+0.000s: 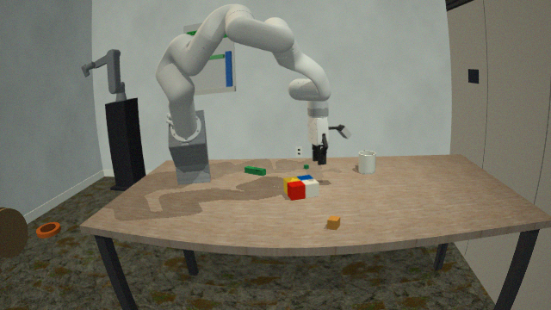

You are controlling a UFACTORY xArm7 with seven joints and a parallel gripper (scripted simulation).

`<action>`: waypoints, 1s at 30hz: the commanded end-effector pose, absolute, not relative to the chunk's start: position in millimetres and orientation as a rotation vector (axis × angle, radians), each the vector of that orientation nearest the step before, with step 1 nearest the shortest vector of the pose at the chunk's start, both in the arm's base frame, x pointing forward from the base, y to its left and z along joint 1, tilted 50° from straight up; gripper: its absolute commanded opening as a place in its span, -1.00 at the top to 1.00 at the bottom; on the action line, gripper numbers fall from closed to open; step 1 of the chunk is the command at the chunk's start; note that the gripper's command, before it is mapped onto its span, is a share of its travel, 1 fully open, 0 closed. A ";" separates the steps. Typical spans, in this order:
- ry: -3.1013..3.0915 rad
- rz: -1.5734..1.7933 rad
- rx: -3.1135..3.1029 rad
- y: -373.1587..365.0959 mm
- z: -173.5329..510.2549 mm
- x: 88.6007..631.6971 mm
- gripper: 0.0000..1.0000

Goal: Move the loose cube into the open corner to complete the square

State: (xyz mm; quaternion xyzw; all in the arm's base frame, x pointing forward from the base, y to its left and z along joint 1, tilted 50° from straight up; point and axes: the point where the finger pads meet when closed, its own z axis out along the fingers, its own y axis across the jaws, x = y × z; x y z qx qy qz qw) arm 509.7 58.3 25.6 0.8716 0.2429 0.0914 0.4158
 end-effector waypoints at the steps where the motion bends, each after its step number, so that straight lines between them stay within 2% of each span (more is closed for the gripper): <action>1: 0.613 0.233 2.190 60.3 25.7 510.5 0.04; 30: 0.614 0.233 2.188 26.1 -6.4 530.2 0.04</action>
